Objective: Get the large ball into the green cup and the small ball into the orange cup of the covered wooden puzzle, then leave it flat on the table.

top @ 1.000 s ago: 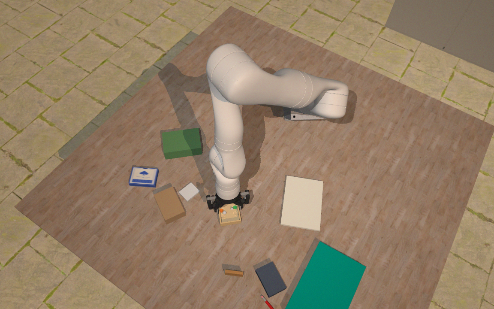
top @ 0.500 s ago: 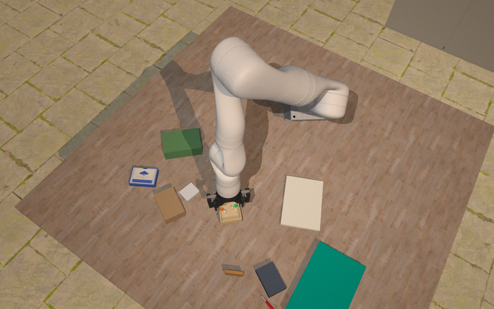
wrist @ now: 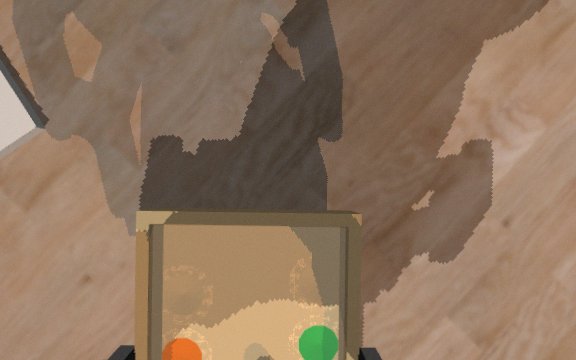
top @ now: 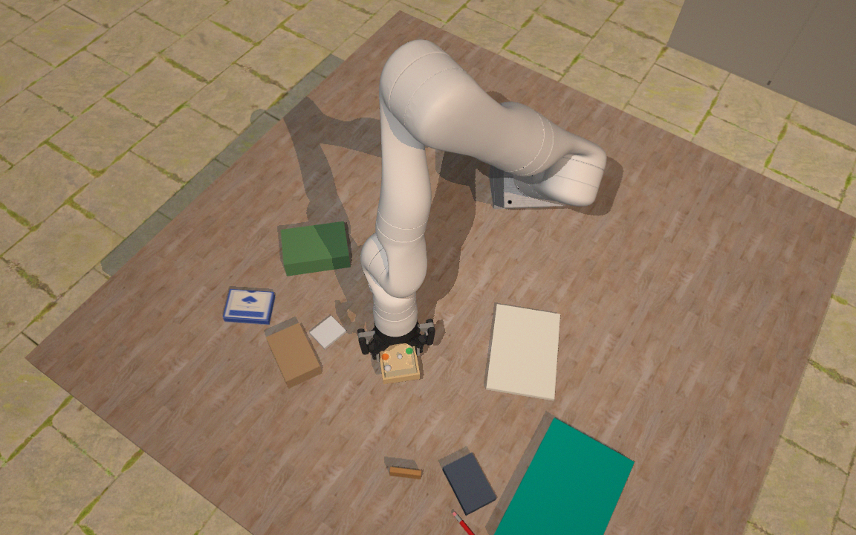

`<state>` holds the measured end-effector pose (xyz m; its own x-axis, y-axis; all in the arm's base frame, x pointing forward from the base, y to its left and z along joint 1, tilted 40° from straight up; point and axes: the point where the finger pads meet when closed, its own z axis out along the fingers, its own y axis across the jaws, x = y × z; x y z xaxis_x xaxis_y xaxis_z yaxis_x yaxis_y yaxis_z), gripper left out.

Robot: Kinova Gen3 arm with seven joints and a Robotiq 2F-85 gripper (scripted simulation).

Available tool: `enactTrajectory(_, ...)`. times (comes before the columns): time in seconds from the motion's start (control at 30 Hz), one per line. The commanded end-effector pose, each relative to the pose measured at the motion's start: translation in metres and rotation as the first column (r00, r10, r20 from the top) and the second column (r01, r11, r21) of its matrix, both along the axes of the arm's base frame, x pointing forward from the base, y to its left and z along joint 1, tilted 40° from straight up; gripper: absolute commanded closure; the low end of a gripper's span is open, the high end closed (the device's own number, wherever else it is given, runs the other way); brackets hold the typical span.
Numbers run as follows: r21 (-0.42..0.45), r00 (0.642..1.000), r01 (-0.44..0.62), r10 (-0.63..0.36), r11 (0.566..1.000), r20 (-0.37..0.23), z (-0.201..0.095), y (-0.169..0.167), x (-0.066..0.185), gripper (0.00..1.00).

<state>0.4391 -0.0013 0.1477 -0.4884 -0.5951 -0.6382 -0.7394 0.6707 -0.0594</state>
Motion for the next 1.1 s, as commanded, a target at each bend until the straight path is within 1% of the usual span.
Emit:
enactTrajectory(0.0,-0.002,1.000,0.012,-0.012,1.000,0.000,0.007,-0.009,-0.004,0.26)
enactTrajectory(0.5,-0.003,1.000,0.014,-0.014,1.000,0.002,0.020,-0.017,-0.011,0.26)
enactTrajectory(1.07,-0.003,1.000,0.013,-0.013,1.000,0.001,0.022,-0.018,-0.012,0.26)
